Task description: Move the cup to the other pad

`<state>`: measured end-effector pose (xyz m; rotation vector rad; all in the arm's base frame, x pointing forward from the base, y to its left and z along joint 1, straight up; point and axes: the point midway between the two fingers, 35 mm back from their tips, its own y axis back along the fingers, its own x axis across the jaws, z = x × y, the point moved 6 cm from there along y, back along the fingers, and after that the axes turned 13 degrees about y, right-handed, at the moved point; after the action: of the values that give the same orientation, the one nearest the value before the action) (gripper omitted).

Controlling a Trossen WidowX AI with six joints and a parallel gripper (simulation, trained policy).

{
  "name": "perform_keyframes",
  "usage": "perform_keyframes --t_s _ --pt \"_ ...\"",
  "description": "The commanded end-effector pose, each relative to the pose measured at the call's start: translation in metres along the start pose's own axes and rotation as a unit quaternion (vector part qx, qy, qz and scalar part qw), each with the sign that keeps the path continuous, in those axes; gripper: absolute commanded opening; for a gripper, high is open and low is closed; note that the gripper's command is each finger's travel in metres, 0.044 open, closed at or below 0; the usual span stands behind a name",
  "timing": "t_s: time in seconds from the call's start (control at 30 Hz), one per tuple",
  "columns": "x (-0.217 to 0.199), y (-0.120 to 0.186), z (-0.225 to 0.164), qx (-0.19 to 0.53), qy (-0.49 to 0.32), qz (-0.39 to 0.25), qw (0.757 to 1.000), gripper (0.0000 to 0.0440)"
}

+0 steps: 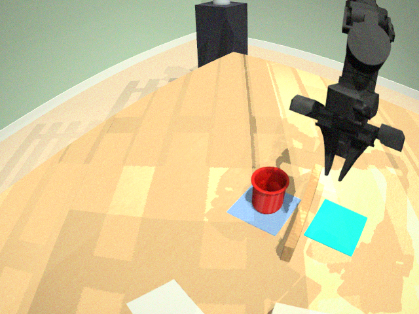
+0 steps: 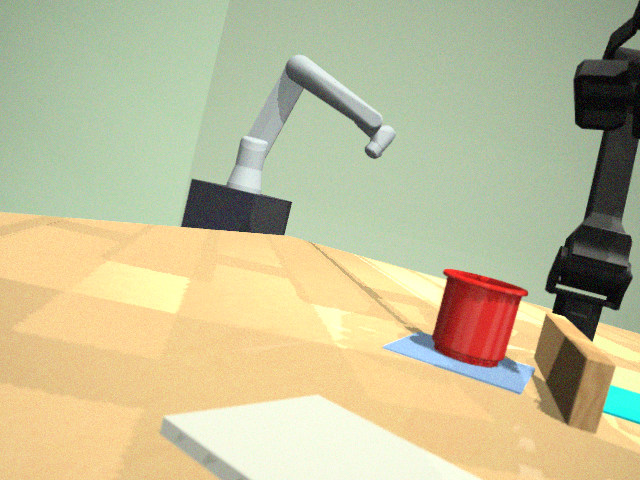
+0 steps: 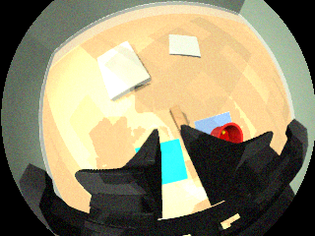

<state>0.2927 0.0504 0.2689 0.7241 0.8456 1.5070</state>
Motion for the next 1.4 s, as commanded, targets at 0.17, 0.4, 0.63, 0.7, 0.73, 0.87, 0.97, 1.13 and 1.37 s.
perform_keyframes --t_s 0.17,0.4,0.63,0.7,0.73,0.87,0.97,1.13,1.37 --pt "-0.006 -0.005 -0.001 0.067 0.018 -0.010 0.998 0.0111" --pt "-0.014 -0.010 -0.004 0.122 0.033 -0.015 0.992 0.0112" --pt "-0.022 -0.015 -0.009 0.175 0.049 -0.017 0.983 0.0105" --pt "-0.025 -0.016 -0.011 0.189 0.054 -0.017 0.980 0.0102" --pt "-0.026 -0.017 -0.012 0.196 0.056 -0.017 0.979 0.0101" --pt "-0.032 -0.021 -0.016 0.224 0.065 -0.017 0.972 0.0099" --pt "-0.037 -0.025 -0.020 0.242 0.071 -0.017 0.967 0.0099" --pt "-0.046 -0.032 -0.026 0.268 0.079 -0.017 0.960 0.0106" --pt "-0.058 -0.044 -0.036 0.292 0.087 -0.015 0.952 0.0126"
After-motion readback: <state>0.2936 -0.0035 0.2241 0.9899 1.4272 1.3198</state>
